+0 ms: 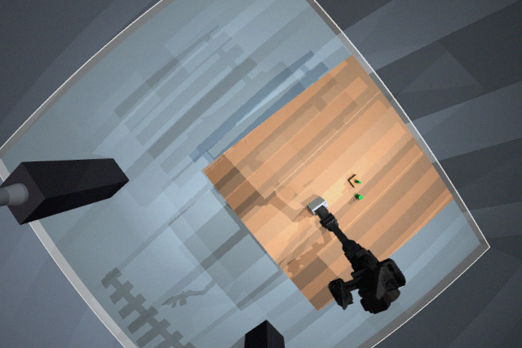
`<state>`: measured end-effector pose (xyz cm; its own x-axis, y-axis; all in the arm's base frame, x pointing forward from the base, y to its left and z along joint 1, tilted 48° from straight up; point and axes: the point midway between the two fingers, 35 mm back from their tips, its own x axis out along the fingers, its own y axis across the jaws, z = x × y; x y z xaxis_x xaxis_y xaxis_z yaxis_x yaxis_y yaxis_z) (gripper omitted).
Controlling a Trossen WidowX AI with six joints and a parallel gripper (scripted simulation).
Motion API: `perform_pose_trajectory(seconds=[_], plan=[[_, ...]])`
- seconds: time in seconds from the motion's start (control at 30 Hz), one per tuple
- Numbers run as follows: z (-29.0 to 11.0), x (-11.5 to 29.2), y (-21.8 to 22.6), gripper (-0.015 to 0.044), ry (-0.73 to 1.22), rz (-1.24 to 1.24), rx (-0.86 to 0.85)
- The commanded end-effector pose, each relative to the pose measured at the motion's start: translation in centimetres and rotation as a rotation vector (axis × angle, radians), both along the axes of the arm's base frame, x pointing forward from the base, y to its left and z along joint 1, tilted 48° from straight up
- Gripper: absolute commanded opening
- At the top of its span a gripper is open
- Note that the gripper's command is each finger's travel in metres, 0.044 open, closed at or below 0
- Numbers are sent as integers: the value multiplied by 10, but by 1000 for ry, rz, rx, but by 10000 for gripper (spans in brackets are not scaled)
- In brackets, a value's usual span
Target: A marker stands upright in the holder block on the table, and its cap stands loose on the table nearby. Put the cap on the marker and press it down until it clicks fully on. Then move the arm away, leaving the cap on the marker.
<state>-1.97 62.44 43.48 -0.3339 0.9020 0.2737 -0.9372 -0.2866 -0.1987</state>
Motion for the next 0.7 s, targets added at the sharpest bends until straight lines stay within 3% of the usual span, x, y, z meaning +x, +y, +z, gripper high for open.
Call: perform_pose_trajectory(seconds=[0.0,0.17,0.4,0.67], plan=[[-1,3,0,374,0,-7,-5],[-33,72,2,246,-9,-188,-139],[-86,179,-22,246,-26,-465,-366],[-151,289,-90,246,-46,-764,-658]])
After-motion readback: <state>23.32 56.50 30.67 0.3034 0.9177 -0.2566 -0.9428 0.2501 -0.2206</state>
